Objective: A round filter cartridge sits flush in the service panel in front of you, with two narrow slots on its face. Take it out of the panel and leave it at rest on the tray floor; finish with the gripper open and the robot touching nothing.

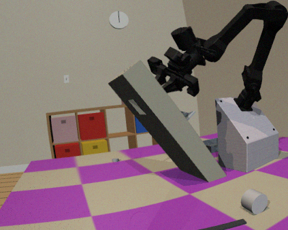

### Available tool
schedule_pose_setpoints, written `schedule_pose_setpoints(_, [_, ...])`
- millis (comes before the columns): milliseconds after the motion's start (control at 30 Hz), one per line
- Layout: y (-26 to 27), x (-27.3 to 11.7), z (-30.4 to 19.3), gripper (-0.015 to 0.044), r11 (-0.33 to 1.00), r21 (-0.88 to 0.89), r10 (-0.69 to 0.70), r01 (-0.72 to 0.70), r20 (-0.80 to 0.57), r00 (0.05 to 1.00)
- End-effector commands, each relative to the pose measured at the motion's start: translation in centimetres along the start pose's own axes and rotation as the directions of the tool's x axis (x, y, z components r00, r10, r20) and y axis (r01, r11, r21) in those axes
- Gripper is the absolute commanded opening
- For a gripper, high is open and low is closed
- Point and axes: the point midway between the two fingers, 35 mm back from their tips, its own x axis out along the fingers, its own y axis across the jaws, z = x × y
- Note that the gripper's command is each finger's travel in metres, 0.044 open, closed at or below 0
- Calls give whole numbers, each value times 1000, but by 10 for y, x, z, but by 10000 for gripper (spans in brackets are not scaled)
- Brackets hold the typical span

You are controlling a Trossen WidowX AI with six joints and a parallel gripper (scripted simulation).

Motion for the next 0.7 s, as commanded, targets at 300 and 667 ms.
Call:
schedule_pose_setpoints(300, [-1,3,0,113,1000,6,-5,5,-1,1000])
schedule_pose_setpoints(667, [-1,3,0,113,1000,6,-5,5,-1,1000])
